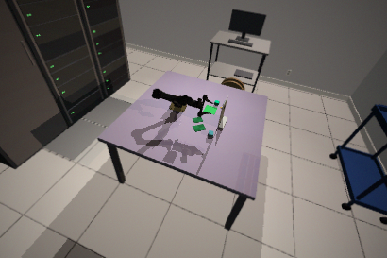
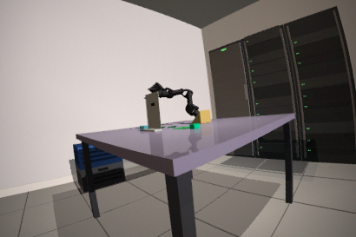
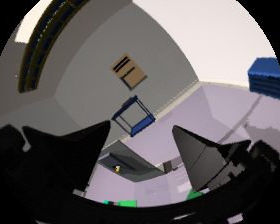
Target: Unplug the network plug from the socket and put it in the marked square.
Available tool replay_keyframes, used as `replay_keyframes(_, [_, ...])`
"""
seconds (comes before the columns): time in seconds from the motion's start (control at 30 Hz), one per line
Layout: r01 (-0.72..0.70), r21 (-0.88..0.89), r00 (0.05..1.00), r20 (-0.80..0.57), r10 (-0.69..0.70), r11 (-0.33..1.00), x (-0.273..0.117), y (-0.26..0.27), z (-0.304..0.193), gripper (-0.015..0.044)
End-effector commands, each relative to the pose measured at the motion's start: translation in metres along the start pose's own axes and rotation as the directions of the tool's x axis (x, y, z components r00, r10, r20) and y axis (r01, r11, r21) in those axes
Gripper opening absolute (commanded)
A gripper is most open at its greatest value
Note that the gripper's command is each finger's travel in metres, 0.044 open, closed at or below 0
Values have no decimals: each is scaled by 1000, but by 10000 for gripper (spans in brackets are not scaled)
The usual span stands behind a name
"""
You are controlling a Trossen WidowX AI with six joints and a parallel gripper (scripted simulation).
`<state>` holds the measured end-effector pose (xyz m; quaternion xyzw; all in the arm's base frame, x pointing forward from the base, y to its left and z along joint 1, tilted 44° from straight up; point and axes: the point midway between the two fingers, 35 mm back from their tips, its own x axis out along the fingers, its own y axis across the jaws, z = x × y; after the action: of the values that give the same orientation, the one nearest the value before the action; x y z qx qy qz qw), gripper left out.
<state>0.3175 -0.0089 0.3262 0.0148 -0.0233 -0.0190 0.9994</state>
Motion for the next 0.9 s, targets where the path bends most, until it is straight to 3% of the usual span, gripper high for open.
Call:
replay_keyframes(0.0, [-1, 3, 1000, 0, 1, 1000, 1, 0, -1, 374])
replay_keyframes(0.27, [-21, 154, 999, -23, 25, 988, 21, 11, -43, 164])
replay_keyframes(0.87, [-35, 500, 993, -79, 86, 865, 27, 37, -146, 156])
